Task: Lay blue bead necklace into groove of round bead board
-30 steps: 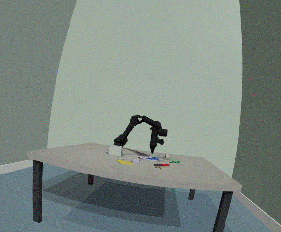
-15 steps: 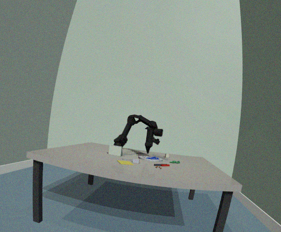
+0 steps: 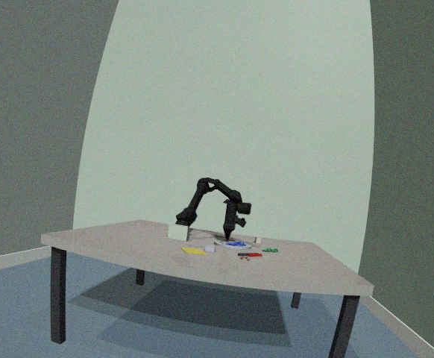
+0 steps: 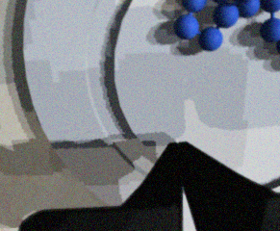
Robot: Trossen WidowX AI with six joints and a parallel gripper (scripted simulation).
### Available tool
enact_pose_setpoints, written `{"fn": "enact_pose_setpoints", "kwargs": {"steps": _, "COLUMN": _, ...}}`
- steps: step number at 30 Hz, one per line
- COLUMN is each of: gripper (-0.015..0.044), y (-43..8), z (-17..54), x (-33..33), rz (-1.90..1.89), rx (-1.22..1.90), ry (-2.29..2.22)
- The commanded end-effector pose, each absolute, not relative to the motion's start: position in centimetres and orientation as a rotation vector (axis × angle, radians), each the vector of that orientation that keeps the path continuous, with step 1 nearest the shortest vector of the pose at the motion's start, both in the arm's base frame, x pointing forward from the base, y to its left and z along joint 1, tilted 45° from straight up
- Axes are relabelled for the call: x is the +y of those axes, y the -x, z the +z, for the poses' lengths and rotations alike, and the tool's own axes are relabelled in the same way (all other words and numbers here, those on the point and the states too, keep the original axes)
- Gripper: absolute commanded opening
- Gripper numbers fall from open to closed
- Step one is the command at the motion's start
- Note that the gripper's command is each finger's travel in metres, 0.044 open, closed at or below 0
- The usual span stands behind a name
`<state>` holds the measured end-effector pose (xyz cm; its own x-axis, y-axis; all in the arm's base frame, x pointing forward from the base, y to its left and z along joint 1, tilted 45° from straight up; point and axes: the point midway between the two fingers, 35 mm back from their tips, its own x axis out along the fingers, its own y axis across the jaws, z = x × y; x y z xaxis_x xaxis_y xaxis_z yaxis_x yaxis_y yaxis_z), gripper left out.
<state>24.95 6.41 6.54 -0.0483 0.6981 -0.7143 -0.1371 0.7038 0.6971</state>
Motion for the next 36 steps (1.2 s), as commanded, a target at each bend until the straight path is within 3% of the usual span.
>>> {"fn": "enact_pose_setpoints", "kwargs": {"steps": 1, "gripper": 0.0026, "y": -25.0, "z": 6.5, "x": 6.4, "rz": 0.722, "rx": 1.474, "ry": -0.489}}
{"fn": "enact_pose_setpoints", "kwargs": {"steps": 17, "gripper": 0.0440, "y": -24.9, "z": 7.2, "x": 5.7, "rz": 0.723, "rx": 1.477, "ry": -0.494}}
{"fn": "enact_pose_setpoints", "kwargs": {"steps": 29, "gripper": 0.0440, "y": -24.8, "z": 8.0, "x": 5.0, "rz": 0.723, "rx": 1.479, "ry": -0.499}}
{"fn": "enact_pose_setpoints", "kwargs": {"steps": 36, "gripper": 0.0256, "y": -28.9, "z": 8.1, "x": 4.2, "rz": 0.600, "rx": 1.545, "ry": -0.621}}
